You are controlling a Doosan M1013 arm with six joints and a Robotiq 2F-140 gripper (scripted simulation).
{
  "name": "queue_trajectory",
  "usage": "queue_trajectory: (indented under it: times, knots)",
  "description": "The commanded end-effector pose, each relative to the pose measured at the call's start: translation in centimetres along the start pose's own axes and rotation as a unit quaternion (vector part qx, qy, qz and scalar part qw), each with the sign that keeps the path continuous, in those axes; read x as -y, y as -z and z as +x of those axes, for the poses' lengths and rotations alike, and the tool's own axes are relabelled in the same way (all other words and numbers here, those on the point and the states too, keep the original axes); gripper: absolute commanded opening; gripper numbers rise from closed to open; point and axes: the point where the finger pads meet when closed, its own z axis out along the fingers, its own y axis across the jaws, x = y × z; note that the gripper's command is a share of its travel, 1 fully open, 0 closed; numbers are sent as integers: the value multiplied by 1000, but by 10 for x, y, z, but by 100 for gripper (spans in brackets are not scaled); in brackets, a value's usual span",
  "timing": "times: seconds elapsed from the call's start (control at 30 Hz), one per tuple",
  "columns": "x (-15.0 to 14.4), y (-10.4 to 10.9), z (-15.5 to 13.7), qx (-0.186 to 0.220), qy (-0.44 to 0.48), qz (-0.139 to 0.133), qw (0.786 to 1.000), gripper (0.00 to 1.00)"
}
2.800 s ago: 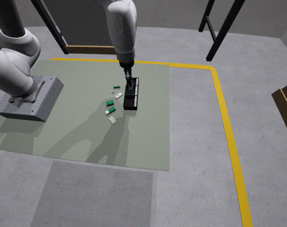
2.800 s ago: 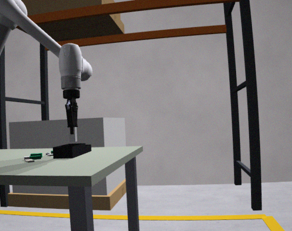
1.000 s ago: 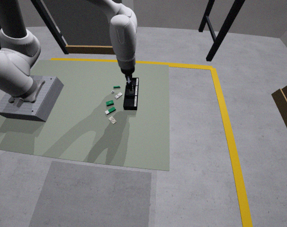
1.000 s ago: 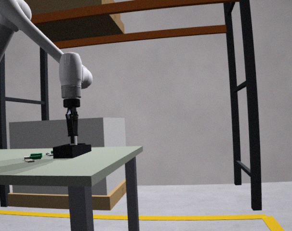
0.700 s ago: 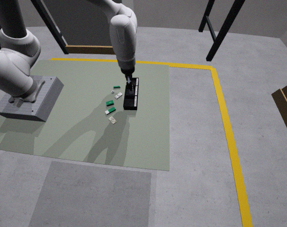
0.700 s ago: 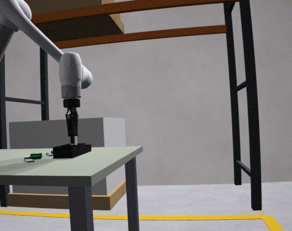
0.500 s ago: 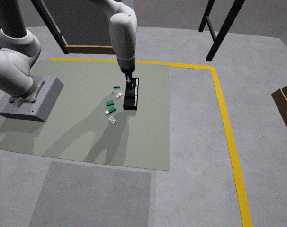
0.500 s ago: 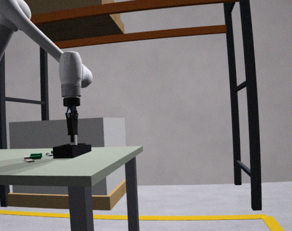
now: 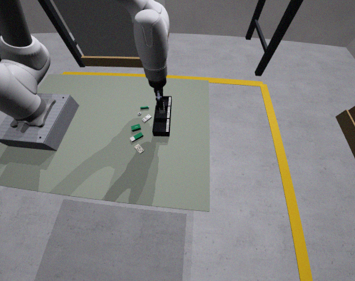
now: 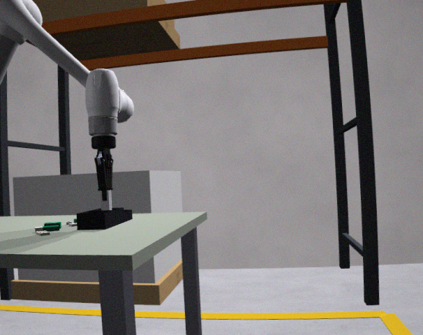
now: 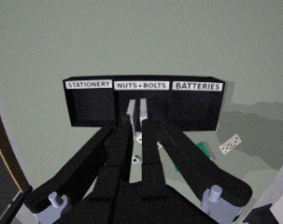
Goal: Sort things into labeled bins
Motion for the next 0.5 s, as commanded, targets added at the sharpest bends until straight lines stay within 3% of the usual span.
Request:
queue_trajectory:
  times: [0.0, 0.2, 0.47]
  knots:
    - [0, 4, 0, 0, 0, 0, 1000, 5]
    - [0, 26, 0, 0, 0, 0, 1000, 5]
    - [0, 37, 0, 0, 0, 0, 1000, 5]
